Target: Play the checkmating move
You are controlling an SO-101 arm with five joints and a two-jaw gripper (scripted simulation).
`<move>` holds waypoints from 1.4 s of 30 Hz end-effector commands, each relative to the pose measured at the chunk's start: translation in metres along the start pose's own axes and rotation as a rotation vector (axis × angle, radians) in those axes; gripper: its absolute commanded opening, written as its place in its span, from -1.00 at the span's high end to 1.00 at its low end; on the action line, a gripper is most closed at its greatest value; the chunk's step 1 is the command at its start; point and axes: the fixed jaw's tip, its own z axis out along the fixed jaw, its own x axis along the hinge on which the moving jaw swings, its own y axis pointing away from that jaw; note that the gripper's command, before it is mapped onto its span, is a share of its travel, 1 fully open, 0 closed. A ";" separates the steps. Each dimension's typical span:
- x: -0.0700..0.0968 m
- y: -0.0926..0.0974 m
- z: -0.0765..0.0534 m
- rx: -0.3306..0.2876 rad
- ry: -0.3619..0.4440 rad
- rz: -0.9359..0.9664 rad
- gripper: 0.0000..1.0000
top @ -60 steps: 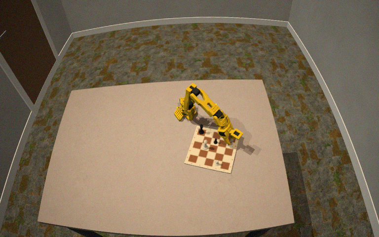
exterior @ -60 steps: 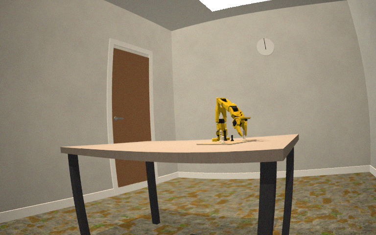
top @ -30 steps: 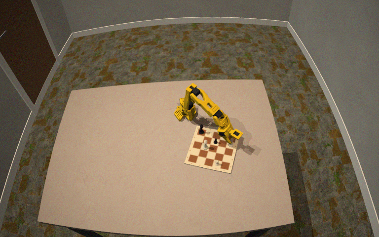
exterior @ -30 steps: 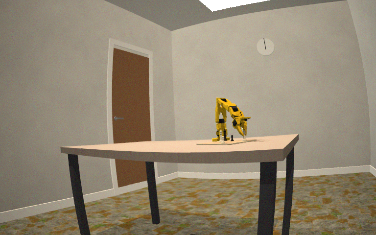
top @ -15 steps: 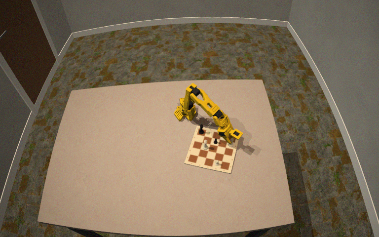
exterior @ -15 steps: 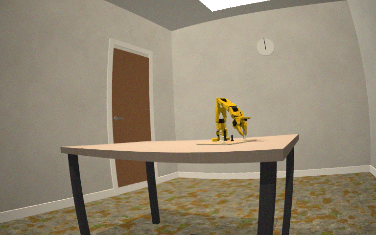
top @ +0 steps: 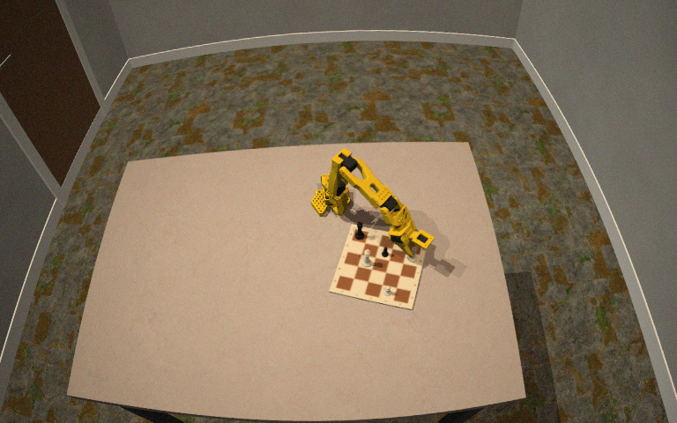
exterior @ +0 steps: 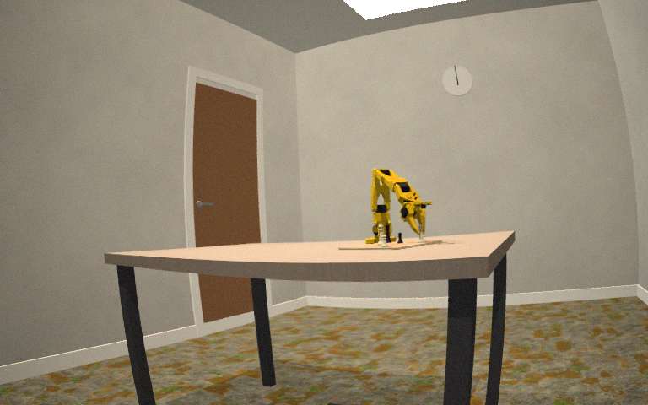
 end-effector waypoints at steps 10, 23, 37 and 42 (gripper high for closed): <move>0.004 -0.003 -0.002 0.005 0.029 0.005 1.00; -0.009 -0.004 -0.023 0.007 0.028 0.005 1.00; -0.027 -0.004 -0.052 0.007 0.028 0.005 1.00; -0.029 -0.004 -0.055 0.007 0.028 0.005 1.00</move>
